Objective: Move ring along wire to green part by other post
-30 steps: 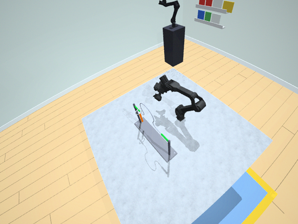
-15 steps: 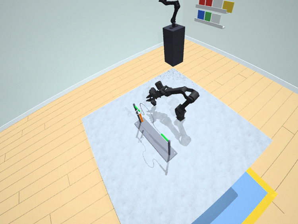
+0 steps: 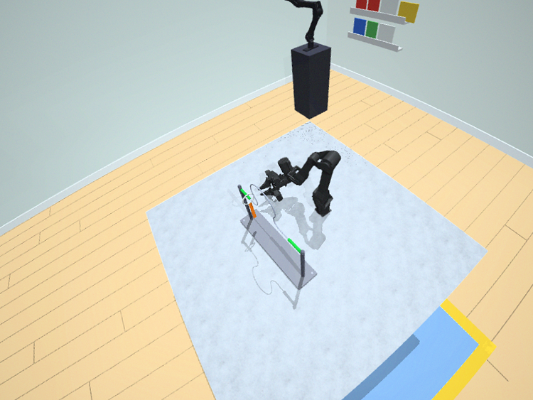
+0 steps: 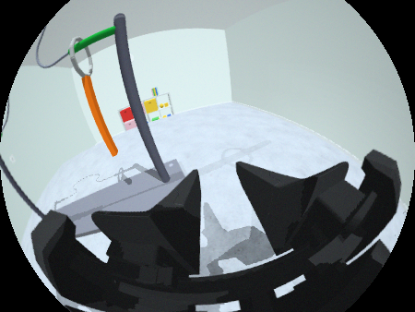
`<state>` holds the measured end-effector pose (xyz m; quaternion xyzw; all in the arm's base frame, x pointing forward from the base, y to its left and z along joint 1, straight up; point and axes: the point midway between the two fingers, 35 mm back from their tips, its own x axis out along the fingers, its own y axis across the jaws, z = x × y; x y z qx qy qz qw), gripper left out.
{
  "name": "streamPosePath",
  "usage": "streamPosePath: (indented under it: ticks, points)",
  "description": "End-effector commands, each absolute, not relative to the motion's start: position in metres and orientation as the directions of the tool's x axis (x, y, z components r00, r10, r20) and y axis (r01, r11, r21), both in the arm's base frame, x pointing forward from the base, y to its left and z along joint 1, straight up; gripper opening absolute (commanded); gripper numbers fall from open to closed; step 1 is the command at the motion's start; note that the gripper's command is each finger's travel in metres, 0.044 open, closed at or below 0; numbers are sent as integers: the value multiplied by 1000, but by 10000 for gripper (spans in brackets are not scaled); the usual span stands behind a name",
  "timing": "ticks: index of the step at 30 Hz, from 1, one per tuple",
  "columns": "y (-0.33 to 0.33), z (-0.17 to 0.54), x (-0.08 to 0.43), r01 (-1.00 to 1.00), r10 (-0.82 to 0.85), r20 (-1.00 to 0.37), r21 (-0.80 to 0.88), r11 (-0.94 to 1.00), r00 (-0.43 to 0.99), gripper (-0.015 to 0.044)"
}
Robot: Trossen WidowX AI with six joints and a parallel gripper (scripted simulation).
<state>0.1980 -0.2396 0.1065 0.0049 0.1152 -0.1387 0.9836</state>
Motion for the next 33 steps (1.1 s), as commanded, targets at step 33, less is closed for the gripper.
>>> streamPosePath:
  ticks: [33]
  points:
    - [-135, 128, 246, -79, 78, -80, -15, 997, 994, 160]
